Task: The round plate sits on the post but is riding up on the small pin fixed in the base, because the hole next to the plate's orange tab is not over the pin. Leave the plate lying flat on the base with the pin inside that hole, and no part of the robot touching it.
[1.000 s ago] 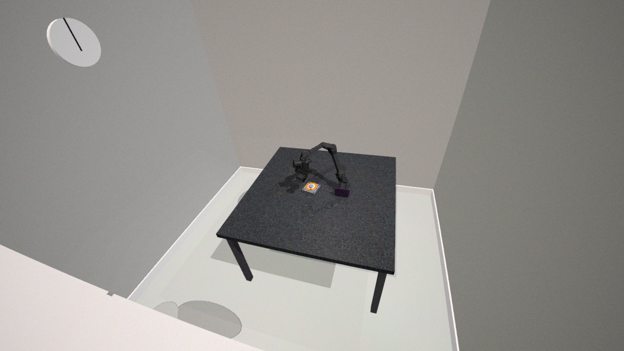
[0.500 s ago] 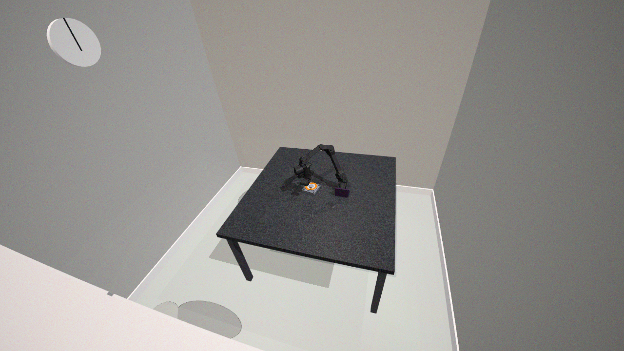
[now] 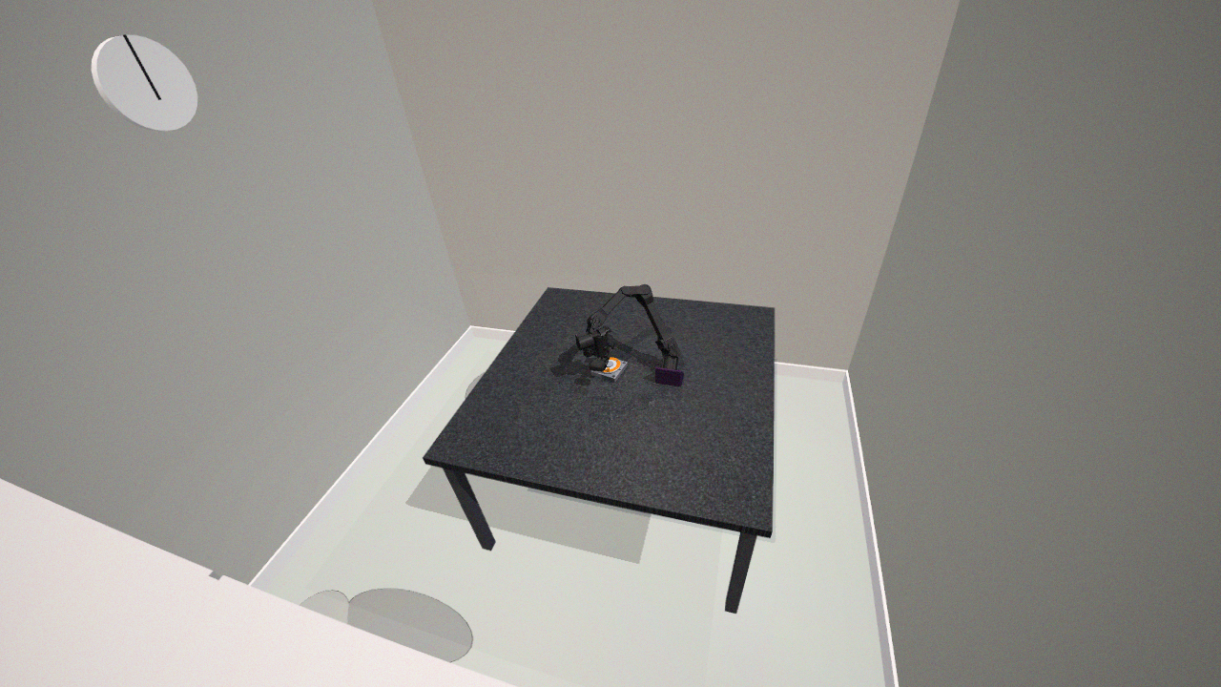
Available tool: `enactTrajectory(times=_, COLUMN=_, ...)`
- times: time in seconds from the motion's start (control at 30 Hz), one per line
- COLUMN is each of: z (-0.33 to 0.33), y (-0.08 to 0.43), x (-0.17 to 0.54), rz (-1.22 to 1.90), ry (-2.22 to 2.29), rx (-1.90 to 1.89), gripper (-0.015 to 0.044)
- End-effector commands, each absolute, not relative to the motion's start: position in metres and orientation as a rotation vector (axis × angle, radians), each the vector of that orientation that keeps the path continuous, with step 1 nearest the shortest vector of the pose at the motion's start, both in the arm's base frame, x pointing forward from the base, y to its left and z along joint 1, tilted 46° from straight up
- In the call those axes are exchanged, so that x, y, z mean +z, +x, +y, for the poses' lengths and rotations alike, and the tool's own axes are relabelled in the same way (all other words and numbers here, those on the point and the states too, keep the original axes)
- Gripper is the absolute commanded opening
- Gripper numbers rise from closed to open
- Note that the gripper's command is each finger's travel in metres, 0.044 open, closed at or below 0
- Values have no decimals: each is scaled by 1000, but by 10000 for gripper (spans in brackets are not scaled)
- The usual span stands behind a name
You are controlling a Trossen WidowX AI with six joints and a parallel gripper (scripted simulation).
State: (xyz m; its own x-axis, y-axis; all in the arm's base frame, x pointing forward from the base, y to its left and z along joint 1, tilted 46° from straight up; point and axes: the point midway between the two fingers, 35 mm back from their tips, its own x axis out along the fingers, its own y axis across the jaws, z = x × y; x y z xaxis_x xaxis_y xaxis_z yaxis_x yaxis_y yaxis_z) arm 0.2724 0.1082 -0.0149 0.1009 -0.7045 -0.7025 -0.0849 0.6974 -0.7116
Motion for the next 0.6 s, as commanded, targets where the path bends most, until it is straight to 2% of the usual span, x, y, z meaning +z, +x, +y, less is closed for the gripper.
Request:
enactTrajectory(times=0.0, z=105, y=270, x=-16, rz=1418, ry=-714, rx=-519, gripper=0)
enactTrajectory(times=0.57, z=100, y=249, x=-16, rz=1420, ry=-715, rx=-519, gripper=0)
